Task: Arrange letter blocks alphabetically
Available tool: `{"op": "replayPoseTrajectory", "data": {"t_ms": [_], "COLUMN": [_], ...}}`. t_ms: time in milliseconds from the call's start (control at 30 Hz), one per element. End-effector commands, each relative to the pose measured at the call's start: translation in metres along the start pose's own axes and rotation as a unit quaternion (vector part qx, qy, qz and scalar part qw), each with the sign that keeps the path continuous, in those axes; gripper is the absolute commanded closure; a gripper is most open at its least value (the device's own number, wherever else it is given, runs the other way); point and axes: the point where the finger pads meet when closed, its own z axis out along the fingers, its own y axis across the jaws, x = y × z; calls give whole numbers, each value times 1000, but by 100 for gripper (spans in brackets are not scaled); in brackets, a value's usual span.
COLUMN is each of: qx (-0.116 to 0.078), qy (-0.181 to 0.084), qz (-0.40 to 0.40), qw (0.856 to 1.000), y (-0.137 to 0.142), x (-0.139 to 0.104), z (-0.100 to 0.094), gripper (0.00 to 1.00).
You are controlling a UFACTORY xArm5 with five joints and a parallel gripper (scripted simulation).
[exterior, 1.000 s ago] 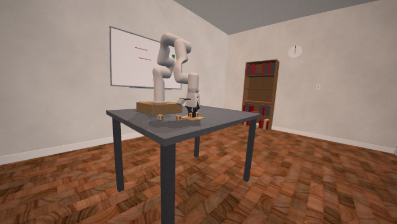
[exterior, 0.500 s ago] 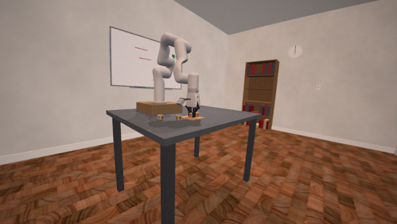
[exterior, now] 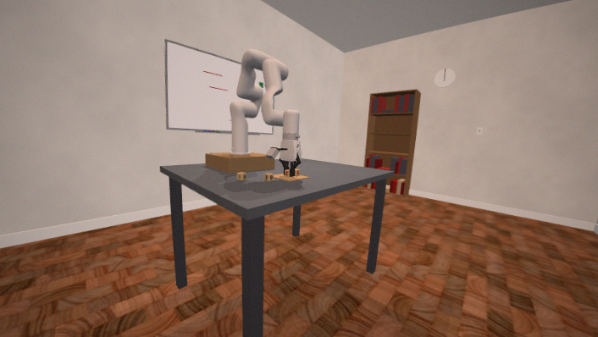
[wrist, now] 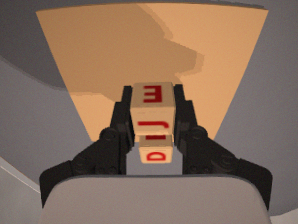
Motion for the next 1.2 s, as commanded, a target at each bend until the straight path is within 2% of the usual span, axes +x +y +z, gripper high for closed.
{"op": "replayPoseTrajectory", "data": {"t_ms": [0,133,167,233,267,333,367,433,467,533,567,1000,1167], "qx": [2,2,2,2,2,2,2,2,2,2,2,2,2], "qy": [0,0,0,0,0,0,0,0,0,0,0,0,0], "qz": [0,0,0,0,0,0,0,0,0,0,0,0,0], "qw": [1000,1000,1000,1000,1000,1000,1000,1000,1000,1000,1000,1000,1000], "y": [-1,-1,-1,-1,-1,-1,-1,-1,-1,-1,-1,-1,-1], "x": [0,0,0,0,0,0,0,0,0,0,0,0,0], "z": [-1,-1,-1,-1,-1,-1,-1,-1,-1,-1,-1,-2,-11], "gripper": [73,73,69,69,65,65,61,61,57,57,53,53,53]}}
